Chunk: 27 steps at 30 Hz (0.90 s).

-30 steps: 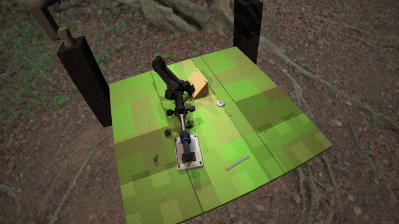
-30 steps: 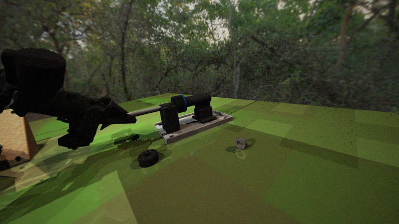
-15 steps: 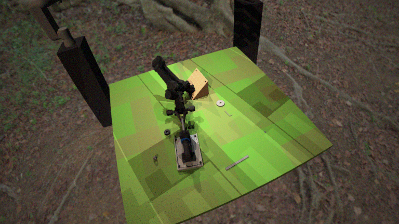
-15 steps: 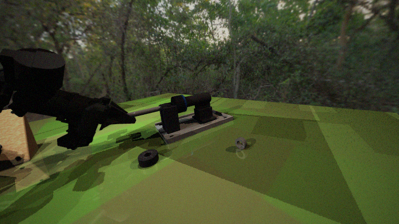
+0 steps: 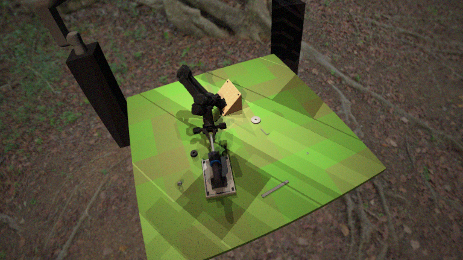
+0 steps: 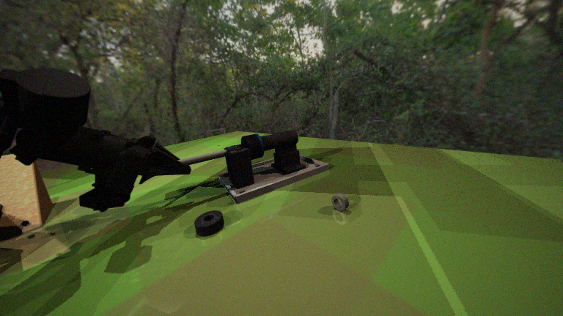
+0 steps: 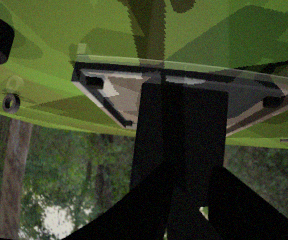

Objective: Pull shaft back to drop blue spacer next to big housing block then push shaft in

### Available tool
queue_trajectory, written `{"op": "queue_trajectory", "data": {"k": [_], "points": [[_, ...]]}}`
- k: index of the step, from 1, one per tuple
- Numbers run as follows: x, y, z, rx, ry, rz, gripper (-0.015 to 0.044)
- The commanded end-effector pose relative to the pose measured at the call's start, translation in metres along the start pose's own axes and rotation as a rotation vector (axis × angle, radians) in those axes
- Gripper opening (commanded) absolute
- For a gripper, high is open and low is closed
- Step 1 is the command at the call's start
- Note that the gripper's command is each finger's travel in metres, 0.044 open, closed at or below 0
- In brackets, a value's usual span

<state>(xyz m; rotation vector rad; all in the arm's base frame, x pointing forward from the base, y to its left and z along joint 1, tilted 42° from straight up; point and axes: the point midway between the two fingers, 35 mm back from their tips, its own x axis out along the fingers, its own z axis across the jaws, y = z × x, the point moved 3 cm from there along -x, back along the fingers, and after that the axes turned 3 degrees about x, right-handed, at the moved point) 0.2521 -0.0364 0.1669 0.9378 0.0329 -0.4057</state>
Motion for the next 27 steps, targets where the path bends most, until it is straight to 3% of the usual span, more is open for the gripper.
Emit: {"op": "queue_trajectory", "data": {"k": [1,27], "points": [[-0.0004,-0.0002,-0.0003,-0.001,0.001,0.001,0.0],[-0.0025,-0.0014,-0.0002,-0.001,0.001,0.001,0.0]]}}
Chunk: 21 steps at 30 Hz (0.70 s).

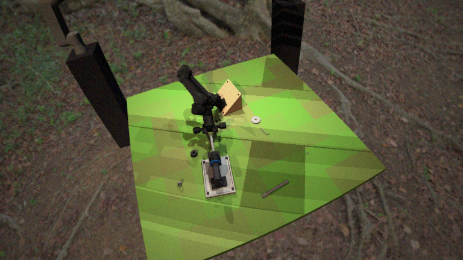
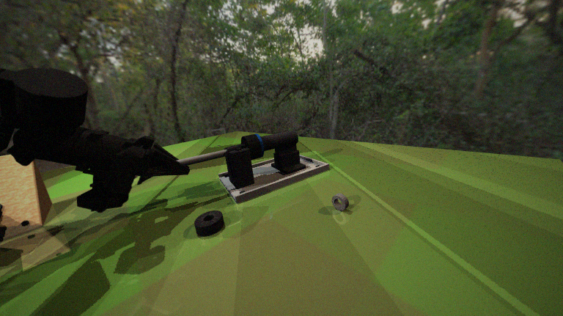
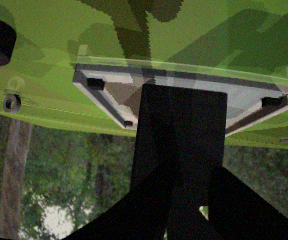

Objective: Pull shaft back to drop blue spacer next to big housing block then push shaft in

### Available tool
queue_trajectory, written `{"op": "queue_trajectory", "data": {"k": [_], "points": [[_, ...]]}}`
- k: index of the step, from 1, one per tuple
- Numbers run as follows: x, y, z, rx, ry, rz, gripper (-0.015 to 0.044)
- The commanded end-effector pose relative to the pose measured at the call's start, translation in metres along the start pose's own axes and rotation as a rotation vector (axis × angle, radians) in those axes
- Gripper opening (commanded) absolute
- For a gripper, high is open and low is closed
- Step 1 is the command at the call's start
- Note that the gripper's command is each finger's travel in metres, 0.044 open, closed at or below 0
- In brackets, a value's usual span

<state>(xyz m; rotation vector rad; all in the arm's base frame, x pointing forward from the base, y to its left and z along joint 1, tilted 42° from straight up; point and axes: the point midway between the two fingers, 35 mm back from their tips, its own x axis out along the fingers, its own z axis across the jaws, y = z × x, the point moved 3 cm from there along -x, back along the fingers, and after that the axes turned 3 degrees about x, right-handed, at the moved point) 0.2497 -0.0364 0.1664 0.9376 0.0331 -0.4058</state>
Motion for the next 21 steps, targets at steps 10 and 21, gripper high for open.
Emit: {"op": "queue_trajectory", "data": {"k": [10,21], "points": [[-0.0011,-0.0006,-0.0003,-0.001,0.001,0.001,0.0],[-0.002,-0.0011,-0.0002,-0.001,0.001,0.001,0.0]]}}
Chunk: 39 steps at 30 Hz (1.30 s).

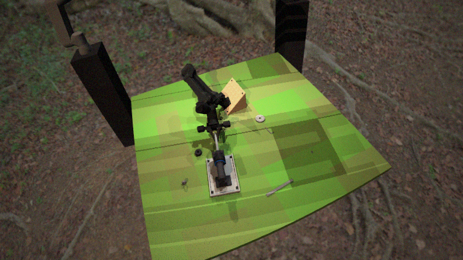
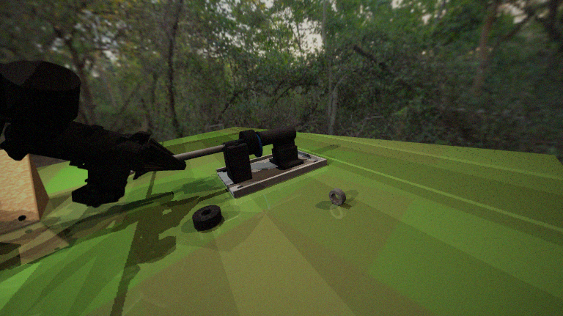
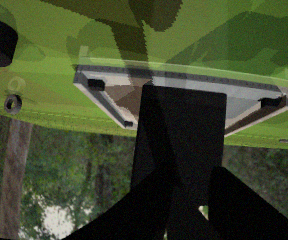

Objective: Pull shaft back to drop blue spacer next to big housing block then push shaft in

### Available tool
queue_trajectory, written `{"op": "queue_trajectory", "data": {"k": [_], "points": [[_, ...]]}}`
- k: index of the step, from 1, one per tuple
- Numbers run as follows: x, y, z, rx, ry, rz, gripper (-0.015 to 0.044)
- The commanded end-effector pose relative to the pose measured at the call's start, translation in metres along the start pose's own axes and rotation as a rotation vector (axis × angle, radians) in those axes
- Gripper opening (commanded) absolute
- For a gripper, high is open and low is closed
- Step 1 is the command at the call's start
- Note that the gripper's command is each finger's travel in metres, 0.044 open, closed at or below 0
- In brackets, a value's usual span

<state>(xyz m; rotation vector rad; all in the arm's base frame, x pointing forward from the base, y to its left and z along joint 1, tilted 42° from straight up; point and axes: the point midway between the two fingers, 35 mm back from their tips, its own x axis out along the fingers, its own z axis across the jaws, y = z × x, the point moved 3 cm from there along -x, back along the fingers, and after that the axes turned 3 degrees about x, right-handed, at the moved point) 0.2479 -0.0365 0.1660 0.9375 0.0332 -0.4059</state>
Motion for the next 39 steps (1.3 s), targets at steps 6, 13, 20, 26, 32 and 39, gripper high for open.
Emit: {"op": "queue_trajectory", "data": {"k": [6,13,20,26,32,39], "points": [[-0.0009,-0.0004,-0.0003,-0.001,0.001,0.002,0.0],[-0.0006,-0.0004,0.0,0.0,0.0,0.0,0.0],[-0.0007,-0.0005,0.0001,-0.001,0.001,0.002,0.0],[0.0005,0.0005,0.0001,-0.001,0.001,0.002,0.0],[0.0017,0.0016,0.0001,-0.001,0.001,0.002,0.0],[0.0033,0.0027,0.0001,-0.001,0.001,0.002,0.0]]}}
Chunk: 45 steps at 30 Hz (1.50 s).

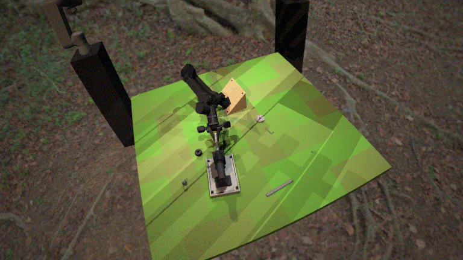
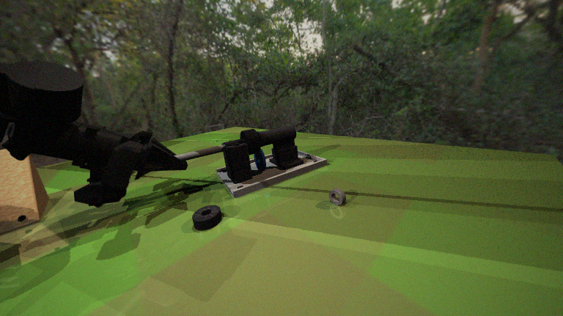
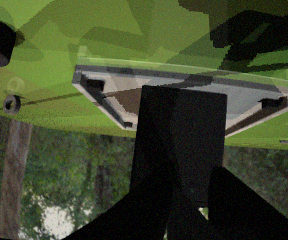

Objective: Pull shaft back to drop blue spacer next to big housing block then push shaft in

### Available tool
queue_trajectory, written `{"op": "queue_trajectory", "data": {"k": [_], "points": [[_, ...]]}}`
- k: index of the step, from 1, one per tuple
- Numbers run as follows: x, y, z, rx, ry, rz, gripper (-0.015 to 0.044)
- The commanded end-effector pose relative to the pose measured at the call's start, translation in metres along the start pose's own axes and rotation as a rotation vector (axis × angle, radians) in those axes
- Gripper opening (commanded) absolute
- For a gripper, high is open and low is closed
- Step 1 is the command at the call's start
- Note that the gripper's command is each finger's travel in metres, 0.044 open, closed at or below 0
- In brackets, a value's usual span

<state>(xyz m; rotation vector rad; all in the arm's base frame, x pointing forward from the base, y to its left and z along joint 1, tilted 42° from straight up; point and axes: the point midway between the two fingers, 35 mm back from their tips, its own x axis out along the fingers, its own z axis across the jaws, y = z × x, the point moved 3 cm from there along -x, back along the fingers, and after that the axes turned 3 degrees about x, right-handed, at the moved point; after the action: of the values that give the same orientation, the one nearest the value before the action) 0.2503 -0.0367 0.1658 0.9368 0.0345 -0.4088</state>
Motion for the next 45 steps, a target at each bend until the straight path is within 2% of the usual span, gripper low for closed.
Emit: {"op": "queue_trajectory", "data": {"k": [1,45], "points": [[0.001,0.002,0.0,0.0,0.002,0.005,0.0],[0.011,0.008,0.0,0.0,0.001,0.005,0.0]]}}
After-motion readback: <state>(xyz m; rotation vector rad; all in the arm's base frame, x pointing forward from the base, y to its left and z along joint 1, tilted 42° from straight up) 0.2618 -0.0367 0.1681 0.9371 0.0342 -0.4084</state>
